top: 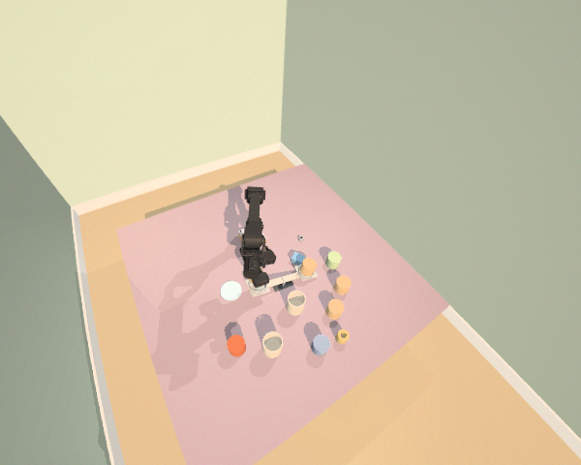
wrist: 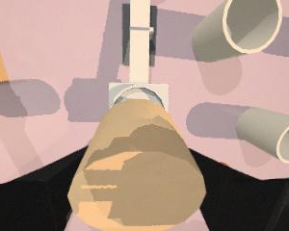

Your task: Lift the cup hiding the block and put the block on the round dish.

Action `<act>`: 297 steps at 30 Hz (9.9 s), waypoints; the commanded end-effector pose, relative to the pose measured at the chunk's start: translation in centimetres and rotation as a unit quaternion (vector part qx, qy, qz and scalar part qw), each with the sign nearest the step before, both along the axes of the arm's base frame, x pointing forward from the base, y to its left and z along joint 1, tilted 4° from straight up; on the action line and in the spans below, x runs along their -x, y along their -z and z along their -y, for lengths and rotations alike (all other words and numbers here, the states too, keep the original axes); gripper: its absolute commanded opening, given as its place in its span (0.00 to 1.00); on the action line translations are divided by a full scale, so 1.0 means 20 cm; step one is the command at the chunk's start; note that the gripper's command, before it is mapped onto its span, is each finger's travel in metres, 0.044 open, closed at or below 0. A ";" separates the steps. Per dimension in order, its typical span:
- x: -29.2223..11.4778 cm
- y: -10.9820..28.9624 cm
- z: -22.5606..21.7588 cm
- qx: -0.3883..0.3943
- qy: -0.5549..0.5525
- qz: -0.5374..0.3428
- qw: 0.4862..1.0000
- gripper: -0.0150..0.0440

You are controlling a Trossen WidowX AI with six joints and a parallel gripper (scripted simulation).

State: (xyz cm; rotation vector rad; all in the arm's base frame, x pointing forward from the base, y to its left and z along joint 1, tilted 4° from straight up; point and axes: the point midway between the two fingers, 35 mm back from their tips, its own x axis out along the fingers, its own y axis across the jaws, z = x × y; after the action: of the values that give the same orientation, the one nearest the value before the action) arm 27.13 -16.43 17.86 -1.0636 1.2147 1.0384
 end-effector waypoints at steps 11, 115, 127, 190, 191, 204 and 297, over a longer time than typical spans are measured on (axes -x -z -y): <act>0.00 0.00 0.00 0.001 0.000 0.001 1.000 0.25; 0.85 0.70 0.64 0.010 -0.003 -0.002 1.000 1.00; 0.79 0.49 0.67 0.030 0.025 0.015 0.999 0.82; 0.12 0.26 0.19 -0.066 0.884 -0.018 0.463 0.69; 0.11 0.26 0.18 -0.067 0.892 -0.018 0.448 0.69; 0.02 0.21 0.03 -0.073 0.968 -0.027 0.237 0.69; 0.09 0.20 0.20 -0.073 0.991 -0.028 0.109 0.25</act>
State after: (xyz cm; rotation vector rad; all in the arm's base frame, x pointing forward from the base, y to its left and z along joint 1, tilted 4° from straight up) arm 26.01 -19.26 15.01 1.2471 1.1745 -1.1252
